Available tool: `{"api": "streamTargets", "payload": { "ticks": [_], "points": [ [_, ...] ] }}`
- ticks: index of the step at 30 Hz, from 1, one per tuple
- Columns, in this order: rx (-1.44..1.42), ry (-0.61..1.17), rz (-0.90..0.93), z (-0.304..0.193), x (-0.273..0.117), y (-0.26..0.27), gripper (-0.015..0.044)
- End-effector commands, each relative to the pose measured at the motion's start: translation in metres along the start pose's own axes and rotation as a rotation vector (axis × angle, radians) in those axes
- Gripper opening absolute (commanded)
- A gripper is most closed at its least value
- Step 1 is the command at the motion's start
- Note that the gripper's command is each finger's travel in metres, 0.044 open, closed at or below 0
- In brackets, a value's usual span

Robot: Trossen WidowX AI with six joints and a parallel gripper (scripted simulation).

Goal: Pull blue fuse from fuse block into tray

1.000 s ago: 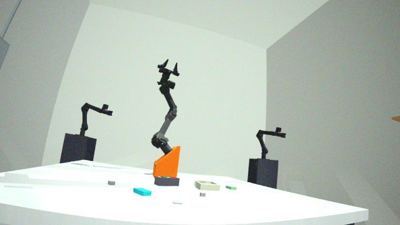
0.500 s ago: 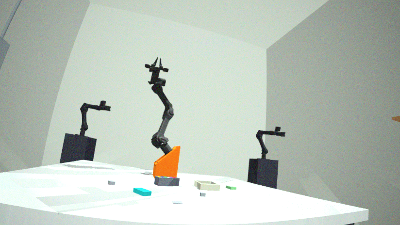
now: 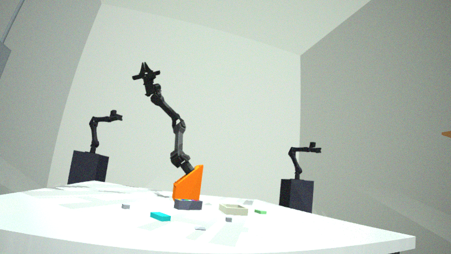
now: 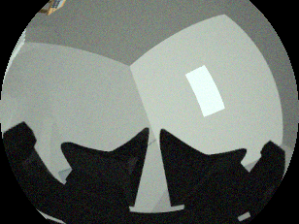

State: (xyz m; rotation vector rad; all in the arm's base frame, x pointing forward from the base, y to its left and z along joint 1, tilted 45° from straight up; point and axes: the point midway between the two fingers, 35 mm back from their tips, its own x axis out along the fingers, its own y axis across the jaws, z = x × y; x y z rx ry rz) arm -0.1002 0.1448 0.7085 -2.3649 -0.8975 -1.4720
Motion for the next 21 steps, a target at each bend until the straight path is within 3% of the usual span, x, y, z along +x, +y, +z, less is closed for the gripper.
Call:
{"api": "streamTargets", "payload": {
  "ticks": [1,11,21],
  "points": [
    [0.174,0.017,0.138,0.01,0.005,0.065,0.0063],
    [0.56,0.06,0.496,0.07,-0.004,0.215,0.0063],
    [0.927,0.089,0.892,0.182,-0.043,0.341,0.0063]
  ]
}}
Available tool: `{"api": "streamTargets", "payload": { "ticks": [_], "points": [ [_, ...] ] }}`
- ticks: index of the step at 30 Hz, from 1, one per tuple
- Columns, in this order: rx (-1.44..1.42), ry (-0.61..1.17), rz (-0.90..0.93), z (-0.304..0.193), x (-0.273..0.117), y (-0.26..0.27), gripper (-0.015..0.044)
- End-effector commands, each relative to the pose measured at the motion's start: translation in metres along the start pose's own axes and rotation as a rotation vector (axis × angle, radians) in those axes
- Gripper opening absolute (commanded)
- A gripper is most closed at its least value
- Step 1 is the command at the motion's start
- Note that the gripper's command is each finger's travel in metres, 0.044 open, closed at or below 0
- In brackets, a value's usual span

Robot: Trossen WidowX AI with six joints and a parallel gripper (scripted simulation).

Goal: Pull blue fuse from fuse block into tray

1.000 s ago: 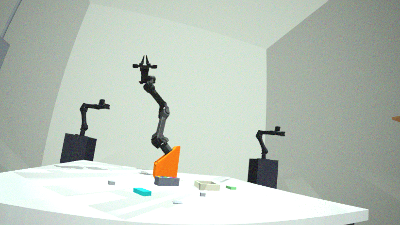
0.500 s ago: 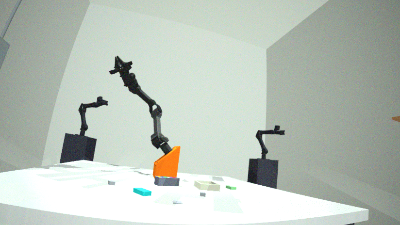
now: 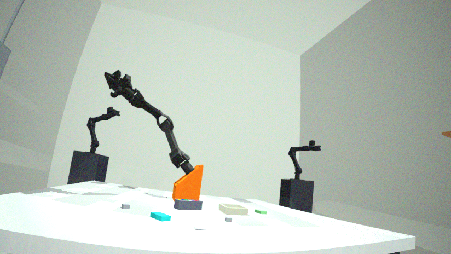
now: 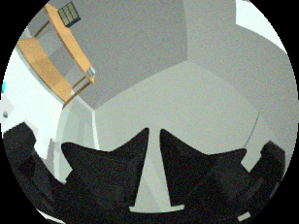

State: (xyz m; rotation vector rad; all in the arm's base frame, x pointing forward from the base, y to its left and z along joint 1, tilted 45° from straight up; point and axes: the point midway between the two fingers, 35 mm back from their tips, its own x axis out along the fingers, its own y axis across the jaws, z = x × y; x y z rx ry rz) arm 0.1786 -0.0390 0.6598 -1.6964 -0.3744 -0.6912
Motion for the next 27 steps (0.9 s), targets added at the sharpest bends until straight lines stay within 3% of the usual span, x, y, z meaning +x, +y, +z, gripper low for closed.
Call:
{"api": "streamTargets", "payload": {
  "ticks": [1,8,14,27],
  "points": [
    [0.142,0.032,0.172,0.001,0.022,0.07,0.0063],
    [0.335,0.106,0.444,0.015,0.038,0.183,0.0063],
    [0.452,0.204,0.695,0.039,0.029,0.285,0.0063],
    [0.518,0.475,1.176,0.099,-0.06,0.46,0.0063]
  ]
}}
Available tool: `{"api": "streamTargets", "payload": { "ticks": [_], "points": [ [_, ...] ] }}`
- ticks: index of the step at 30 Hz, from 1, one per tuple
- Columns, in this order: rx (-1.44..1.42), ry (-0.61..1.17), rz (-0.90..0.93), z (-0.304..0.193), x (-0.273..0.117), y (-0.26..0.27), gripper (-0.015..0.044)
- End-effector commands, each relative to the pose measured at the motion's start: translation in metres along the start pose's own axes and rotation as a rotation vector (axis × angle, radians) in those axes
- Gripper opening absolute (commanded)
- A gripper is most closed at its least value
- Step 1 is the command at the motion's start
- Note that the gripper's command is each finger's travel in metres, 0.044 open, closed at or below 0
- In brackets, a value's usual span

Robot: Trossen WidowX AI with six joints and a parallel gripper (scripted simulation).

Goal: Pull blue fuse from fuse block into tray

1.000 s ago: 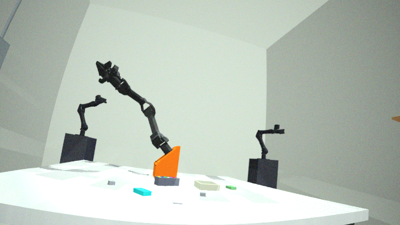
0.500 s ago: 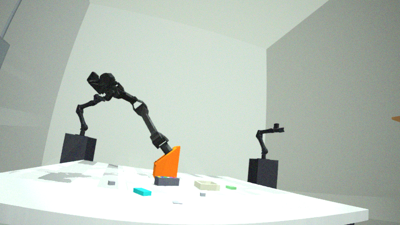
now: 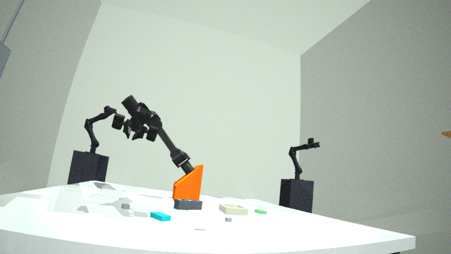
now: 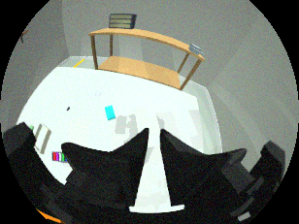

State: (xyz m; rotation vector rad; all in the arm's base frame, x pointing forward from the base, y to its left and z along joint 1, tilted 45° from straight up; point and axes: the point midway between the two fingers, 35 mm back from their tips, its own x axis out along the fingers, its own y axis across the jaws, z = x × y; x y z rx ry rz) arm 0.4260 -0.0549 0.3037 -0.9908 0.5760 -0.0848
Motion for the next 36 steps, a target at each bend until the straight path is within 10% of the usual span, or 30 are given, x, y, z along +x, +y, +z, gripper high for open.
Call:
{"api": "streamTargets", "payload": {
  "ticks": [1,19,36],
  "points": [
    [0.025,0.123,0.108,-0.018,0.023,0.056,0.0063],
    [-0.225,0.785,0.297,-0.131,0.039,0.27,0.0063],
    [-0.25,0.811,0.293,-0.145,0.037,0.281,0.0063]
  ]
}}
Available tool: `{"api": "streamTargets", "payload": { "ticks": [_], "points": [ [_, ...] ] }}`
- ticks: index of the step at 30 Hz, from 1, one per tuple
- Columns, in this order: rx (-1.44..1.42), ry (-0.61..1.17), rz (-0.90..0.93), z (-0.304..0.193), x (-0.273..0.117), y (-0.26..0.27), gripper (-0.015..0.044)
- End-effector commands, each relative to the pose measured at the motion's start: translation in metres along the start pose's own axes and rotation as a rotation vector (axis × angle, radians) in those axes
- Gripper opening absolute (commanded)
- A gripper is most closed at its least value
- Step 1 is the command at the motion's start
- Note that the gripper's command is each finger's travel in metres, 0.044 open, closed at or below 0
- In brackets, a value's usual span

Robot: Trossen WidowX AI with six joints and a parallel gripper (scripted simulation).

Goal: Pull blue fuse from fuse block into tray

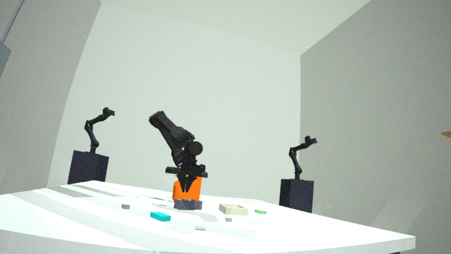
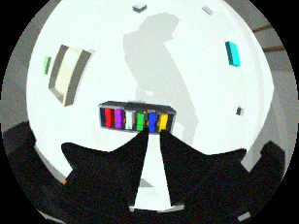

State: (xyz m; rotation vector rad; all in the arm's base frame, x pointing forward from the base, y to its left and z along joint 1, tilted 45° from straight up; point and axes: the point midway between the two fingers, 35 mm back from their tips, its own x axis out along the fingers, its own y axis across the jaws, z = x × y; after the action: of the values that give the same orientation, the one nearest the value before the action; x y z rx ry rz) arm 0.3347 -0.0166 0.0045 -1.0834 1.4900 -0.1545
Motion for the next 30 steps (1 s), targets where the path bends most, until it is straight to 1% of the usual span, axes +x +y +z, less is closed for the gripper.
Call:
{"api": "streamTargets", "payload": {
  "ticks": [1,23,30],
  "points": [
    [-0.004,0.009,-0.002,-0.002,0.006,0.001,0.0063],
    [-0.004,0.009,-0.003,-0.004,0.027,0.001,0.0063],
    [-0.004,0.01,-0.003,-0.004,0.029,0.002,0.0063]
  ]
}}
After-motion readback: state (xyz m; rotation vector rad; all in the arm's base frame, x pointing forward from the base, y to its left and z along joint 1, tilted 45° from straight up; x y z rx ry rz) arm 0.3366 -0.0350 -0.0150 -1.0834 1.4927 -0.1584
